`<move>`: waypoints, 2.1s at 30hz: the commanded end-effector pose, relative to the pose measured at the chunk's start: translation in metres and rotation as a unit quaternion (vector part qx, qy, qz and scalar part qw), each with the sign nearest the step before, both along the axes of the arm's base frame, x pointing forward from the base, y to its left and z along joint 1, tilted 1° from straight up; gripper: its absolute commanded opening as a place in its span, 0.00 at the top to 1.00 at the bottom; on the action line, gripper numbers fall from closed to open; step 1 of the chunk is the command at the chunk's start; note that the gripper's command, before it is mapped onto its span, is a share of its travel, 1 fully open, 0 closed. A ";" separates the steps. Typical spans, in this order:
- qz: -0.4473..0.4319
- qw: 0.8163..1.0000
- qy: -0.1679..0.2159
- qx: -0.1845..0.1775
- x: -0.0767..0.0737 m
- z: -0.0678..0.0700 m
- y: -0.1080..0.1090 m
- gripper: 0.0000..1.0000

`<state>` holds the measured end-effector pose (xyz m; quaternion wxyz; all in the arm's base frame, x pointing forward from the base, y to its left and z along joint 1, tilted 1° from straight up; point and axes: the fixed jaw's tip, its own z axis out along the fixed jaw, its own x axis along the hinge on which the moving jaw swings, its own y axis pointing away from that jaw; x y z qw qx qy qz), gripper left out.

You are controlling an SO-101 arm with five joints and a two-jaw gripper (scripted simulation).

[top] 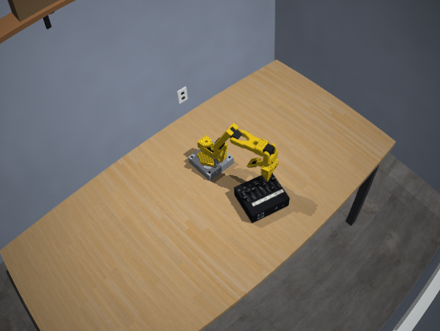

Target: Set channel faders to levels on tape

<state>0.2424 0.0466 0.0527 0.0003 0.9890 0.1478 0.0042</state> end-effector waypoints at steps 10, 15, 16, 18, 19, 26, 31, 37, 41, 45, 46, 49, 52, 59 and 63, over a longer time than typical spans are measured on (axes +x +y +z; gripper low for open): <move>-0.232 0.973 -0.002 0.004 -0.009 0.008 -0.003 1.00; -0.336 0.942 -0.003 0.005 -0.013 0.010 -0.004 1.00; -0.357 0.934 -0.003 0.006 -0.013 0.011 -0.004 1.00; -0.397 0.918 -0.003 0.006 -0.015 0.012 -0.004 1.00; -0.416 0.909 -0.003 0.007 -0.015 0.012 -0.004 1.00; -0.509 0.860 -0.004 0.009 -0.018 0.014 -0.003 1.00; -0.593 0.805 -0.004 0.010 -0.021 0.017 -0.003 1.00; -0.677 0.736 -0.004 0.012 -0.024 0.019 -0.002 1.00; -0.702 0.712 -0.004 0.013 -0.024 0.020 -0.002 1.00; -0.745 0.667 -0.003 0.014 -0.026 0.021 -0.002 1.00; -0.754 0.656 -0.003 0.014 -0.026 0.021 -0.002 1.00; -0.781 0.625 -0.003 0.015 -0.027 0.022 -0.001 1.00; -0.803 0.596 -0.003 0.016 -0.027 0.023 -0.001 1.00; -0.832 0.554 -0.003 0.016 -0.028 0.024 -0.001 1.00; -0.849 0.528 -0.003 0.017 -0.029 0.024 0.000 1.00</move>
